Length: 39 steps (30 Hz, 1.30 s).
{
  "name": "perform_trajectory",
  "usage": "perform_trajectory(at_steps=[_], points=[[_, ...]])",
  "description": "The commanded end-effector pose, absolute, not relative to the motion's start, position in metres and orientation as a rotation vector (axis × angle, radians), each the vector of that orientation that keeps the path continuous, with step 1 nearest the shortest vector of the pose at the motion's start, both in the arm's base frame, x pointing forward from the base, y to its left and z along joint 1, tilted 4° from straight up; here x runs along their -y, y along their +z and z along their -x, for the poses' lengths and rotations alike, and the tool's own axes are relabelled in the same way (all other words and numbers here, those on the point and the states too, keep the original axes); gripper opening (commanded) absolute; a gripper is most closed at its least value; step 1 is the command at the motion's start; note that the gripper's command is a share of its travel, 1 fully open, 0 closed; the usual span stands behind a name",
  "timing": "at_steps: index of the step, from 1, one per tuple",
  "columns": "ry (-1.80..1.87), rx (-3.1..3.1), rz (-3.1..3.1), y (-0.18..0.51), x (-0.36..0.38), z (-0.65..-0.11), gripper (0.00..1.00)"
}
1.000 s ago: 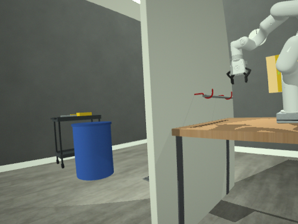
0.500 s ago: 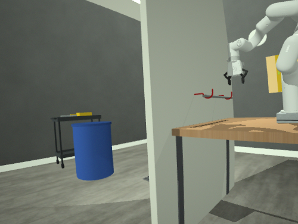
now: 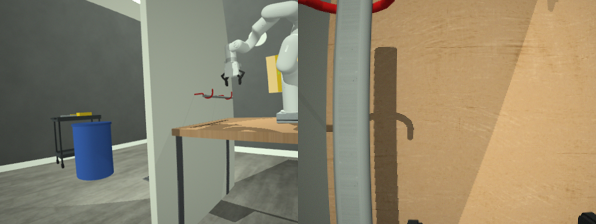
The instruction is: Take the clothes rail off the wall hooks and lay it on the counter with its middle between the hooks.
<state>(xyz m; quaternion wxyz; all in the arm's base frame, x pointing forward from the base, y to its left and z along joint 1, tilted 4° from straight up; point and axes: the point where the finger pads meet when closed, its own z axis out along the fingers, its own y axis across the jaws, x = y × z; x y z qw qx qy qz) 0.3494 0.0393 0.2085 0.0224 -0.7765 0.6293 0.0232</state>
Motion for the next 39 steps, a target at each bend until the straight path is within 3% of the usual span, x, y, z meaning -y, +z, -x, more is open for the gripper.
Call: perform_trajectory(at_steps=[1, 39], points=[[0.068, -1.948, 2.403, 0.208, -0.041, -0.358, 1.0], [0.067, -1.948, 2.403, 0.198, -0.053, -0.413, 1.0]])
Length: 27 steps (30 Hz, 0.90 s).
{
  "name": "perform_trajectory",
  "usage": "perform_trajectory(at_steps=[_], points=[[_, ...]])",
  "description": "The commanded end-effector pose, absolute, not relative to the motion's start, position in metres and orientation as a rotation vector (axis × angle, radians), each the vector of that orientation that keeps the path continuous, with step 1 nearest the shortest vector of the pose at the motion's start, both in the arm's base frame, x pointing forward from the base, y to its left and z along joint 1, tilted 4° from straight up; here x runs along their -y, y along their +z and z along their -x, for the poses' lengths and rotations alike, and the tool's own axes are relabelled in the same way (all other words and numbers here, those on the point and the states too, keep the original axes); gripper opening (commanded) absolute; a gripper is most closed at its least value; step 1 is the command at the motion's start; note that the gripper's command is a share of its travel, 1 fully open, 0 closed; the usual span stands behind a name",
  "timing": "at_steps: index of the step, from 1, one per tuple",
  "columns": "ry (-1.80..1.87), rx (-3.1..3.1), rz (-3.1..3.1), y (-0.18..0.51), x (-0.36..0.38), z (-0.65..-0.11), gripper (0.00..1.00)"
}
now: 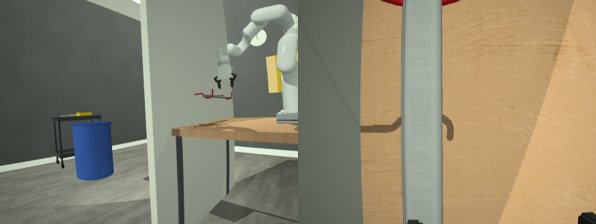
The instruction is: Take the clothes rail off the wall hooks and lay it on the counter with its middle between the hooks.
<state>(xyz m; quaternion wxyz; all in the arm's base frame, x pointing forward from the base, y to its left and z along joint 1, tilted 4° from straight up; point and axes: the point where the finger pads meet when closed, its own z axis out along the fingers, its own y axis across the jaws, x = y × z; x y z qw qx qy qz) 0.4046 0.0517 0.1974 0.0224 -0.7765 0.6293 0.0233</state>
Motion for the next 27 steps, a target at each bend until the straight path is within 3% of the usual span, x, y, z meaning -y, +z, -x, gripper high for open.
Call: perform_trajectory(at_steps=[1, 27], points=[[0.067, -1.948, 2.403, 0.197, -0.054, -0.414, 1.0], [0.067, -1.947, 2.403, 0.19, -0.062, -0.45, 1.0]])
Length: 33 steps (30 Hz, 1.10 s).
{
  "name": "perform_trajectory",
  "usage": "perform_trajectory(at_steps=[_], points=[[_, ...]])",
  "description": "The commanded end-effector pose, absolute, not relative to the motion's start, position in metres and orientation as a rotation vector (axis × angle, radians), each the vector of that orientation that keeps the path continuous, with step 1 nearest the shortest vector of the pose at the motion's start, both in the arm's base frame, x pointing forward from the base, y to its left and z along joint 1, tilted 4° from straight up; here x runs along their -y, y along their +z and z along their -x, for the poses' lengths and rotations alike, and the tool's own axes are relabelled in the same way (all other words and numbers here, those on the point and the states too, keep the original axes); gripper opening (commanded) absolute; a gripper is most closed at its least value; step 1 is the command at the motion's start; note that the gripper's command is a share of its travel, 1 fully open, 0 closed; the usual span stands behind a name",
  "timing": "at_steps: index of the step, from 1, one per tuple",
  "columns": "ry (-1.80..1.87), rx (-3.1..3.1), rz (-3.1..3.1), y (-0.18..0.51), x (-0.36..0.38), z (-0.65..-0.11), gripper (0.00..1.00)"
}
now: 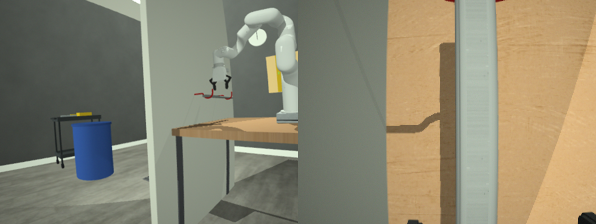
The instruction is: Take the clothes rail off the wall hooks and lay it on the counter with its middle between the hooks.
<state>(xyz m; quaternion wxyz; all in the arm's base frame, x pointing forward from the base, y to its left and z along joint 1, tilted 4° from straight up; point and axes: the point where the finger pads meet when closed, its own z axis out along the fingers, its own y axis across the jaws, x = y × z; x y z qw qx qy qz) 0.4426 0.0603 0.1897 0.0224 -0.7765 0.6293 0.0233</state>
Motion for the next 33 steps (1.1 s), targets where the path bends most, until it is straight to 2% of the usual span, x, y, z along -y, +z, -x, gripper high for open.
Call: perform_trajectory(at_steps=[1, 33], points=[[0.067, -1.947, 2.403, 0.1901, -0.062, -0.4511, 1.0], [0.067, -1.947, 2.403, 0.1808, -0.0627, -0.4517, 1.0]])
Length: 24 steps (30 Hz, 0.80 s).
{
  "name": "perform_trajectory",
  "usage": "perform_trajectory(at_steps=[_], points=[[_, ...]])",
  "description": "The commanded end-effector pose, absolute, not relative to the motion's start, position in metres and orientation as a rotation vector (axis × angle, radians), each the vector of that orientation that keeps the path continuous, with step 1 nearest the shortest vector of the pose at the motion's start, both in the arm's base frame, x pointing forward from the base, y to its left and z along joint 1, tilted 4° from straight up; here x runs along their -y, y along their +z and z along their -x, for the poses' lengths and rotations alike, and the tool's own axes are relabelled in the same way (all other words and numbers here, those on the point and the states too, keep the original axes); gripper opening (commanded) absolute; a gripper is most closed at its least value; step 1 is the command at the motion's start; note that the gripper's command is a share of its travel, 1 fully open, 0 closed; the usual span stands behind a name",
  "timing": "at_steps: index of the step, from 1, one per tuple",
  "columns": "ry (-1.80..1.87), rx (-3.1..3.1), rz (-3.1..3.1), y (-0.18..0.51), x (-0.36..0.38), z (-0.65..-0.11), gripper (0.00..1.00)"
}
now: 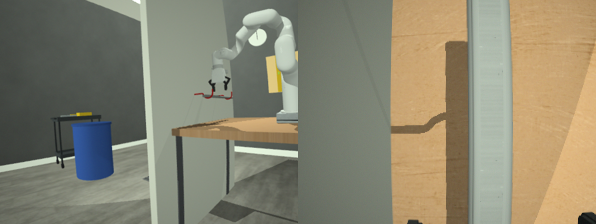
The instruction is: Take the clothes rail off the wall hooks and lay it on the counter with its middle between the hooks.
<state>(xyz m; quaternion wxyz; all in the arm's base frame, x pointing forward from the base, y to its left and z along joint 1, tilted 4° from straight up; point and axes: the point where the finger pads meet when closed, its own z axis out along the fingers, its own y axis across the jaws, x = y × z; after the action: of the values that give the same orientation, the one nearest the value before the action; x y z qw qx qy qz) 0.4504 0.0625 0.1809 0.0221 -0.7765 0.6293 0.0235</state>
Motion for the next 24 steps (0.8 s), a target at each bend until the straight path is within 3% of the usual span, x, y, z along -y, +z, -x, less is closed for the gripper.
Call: perform_trajectory(at_steps=[1, 24], points=[[0.067, -1.947, 2.403, 0.18, -0.063, -0.452, 1.0], [0.067, -1.947, 2.403, 0.166, -0.064, -0.452, 1.0]])
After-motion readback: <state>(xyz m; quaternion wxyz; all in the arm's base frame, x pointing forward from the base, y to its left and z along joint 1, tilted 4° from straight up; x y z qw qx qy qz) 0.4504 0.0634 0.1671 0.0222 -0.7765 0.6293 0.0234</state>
